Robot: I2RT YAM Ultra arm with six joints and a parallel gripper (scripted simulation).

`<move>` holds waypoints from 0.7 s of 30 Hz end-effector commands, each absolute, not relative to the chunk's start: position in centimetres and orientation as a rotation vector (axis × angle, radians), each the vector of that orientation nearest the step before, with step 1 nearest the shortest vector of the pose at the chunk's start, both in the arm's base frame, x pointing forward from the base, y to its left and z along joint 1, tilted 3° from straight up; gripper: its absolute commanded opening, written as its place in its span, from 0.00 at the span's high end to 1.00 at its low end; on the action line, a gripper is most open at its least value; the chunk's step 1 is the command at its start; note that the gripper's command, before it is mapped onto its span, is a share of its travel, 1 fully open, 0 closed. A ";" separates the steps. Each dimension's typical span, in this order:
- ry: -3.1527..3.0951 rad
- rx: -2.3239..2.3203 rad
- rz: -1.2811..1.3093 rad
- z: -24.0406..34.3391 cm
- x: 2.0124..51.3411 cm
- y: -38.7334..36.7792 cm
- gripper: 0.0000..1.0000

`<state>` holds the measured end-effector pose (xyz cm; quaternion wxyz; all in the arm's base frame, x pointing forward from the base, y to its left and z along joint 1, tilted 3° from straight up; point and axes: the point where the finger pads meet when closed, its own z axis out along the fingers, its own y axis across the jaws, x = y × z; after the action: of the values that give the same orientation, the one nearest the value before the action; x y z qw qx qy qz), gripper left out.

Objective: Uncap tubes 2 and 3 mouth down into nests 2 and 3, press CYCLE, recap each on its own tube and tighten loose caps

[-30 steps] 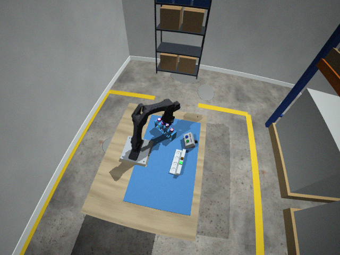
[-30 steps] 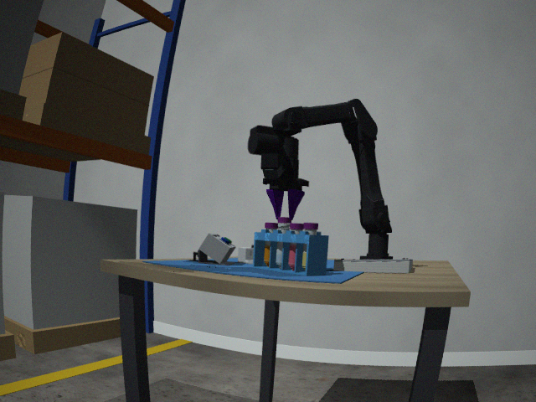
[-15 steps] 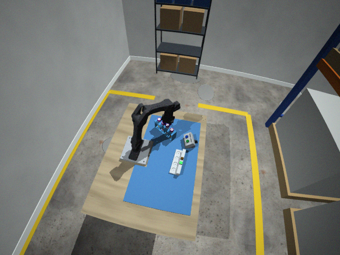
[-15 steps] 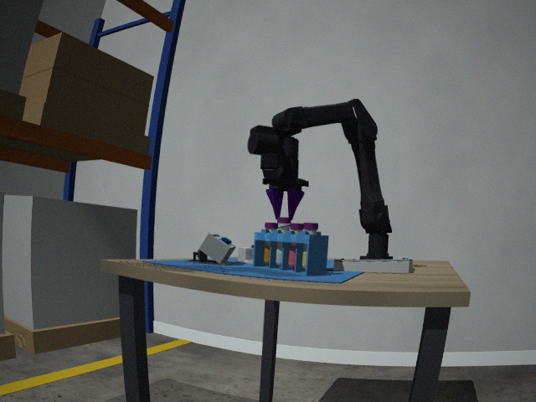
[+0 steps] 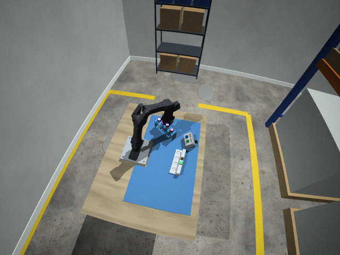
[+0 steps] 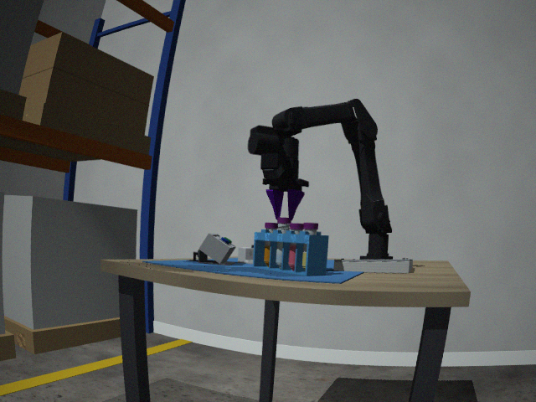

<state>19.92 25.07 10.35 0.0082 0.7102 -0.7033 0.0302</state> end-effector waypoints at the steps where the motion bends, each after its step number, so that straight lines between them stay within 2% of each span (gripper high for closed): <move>1: -2.210 2.230 0.090 10.6 20.0 25.3 1.00; 21: -2.210 2.230 0.090 10.0 20.1 25.4 1.00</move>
<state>19.89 25.08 9.69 0.0101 0.7104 -0.7031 0.0306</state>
